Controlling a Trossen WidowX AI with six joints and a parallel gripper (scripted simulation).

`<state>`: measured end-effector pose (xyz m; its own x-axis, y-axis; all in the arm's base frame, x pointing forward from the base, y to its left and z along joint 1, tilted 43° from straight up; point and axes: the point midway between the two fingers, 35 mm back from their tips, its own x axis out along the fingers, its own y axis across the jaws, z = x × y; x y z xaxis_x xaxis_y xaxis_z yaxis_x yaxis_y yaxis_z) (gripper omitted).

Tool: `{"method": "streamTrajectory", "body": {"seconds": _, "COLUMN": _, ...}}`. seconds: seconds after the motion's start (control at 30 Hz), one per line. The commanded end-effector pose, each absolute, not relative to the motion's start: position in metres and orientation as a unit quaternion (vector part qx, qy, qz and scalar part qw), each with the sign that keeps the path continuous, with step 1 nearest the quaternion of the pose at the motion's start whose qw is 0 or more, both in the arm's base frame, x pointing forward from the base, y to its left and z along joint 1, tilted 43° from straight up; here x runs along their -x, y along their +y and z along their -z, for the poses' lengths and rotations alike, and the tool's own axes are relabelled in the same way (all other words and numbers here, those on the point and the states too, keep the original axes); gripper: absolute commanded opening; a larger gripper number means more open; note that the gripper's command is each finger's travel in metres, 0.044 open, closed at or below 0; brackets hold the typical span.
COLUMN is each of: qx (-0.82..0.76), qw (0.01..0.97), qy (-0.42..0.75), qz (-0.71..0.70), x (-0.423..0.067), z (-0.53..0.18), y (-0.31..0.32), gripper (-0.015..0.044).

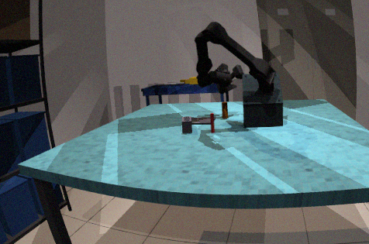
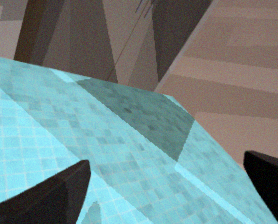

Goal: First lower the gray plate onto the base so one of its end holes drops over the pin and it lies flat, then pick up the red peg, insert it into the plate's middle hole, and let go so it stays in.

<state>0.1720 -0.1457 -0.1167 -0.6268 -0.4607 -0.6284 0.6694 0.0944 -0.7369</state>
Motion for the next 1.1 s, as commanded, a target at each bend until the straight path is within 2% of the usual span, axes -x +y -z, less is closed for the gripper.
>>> {"method": "streamTrajectory", "body": {"seconds": 0.0, "qx": -0.187, "qw": 0.428, "qy": 0.631, "qz": 0.62, "x": -0.208, "z": 0.11, "y": -0.115, "gripper": 0.044}}
{"method": "streamTrajectory", "body": {"seconds": 0.33, "qx": -0.407, "qw": 0.421, "qy": 0.68, "qz": 0.441, "x": -0.294, "z": 0.054, "y": -0.02, "gripper": 0.044}}
{"method": "streamTrajectory", "body": {"seconds": 0.63, "qx": -0.549, "qw": 0.388, "qy": 0.709, "qz": 0.215, "x": -0.353, "z": -0.047, "y": 0.067, "gripper": 0.044}}
{"method": "streamTrajectory", "body": {"seconds": 0.73, "qx": -0.566, "qw": 0.38, "qy": 0.71, "qz": 0.174, "x": -0.356, "z": -0.069, "y": 0.081, "gripper": 0.044}}
{"method": "streamTrajectory", "body": {"seconds": 1.07, "qx": -0.566, "qw": 0.381, "qy": 0.71, "qz": 0.174, "x": -0.356, "z": -0.051, "y": 0.097, "gripper": 0.044}}
